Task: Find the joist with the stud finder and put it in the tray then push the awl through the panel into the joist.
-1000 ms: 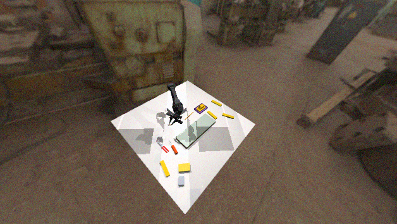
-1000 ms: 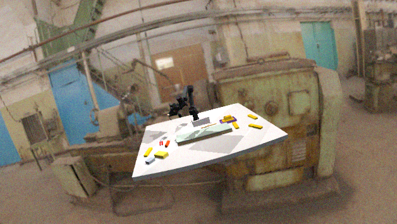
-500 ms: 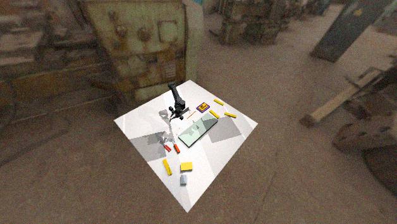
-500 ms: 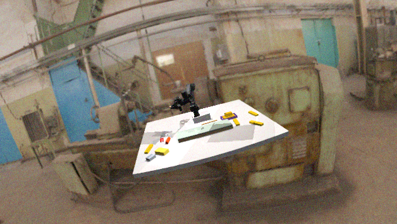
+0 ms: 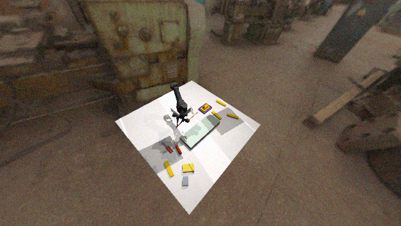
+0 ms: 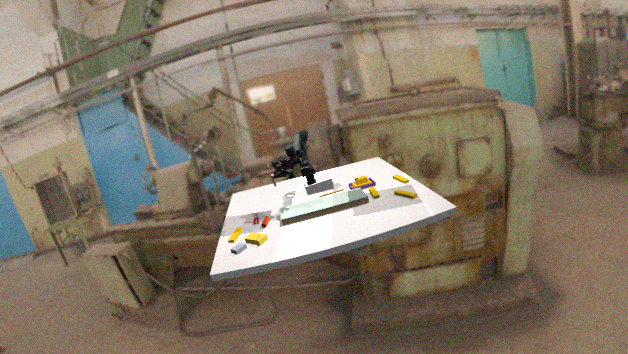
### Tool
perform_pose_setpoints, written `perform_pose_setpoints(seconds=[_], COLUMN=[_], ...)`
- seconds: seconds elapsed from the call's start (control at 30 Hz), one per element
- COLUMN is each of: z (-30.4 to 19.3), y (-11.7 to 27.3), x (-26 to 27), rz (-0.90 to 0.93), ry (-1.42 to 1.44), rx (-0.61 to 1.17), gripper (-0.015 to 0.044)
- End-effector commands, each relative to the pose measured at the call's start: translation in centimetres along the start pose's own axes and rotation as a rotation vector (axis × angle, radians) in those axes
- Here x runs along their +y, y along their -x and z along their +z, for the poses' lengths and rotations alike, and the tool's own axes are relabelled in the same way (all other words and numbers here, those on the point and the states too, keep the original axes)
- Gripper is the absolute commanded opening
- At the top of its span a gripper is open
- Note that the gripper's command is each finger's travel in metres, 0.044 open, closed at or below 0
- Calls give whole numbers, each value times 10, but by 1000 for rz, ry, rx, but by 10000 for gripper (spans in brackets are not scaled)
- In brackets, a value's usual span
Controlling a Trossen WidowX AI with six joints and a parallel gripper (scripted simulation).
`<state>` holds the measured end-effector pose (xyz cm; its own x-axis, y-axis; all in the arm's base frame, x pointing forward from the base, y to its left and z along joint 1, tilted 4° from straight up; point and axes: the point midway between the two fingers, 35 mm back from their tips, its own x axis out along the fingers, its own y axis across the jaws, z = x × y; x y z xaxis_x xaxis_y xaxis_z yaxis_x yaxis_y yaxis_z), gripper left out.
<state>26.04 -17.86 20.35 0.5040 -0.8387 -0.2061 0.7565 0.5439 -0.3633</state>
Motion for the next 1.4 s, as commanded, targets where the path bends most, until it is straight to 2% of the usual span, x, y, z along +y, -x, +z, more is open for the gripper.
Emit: perform_pose_setpoints(seconds=[0.0, 0.6, 1.37], z=[4, 1, -5], y=[-6, -2, 50], x=[23, 111, 174], rz=[138, 707, 1416], ry=[40, 173, 200], rx=[-16, -85, -274], gripper=[0, 0, 0])
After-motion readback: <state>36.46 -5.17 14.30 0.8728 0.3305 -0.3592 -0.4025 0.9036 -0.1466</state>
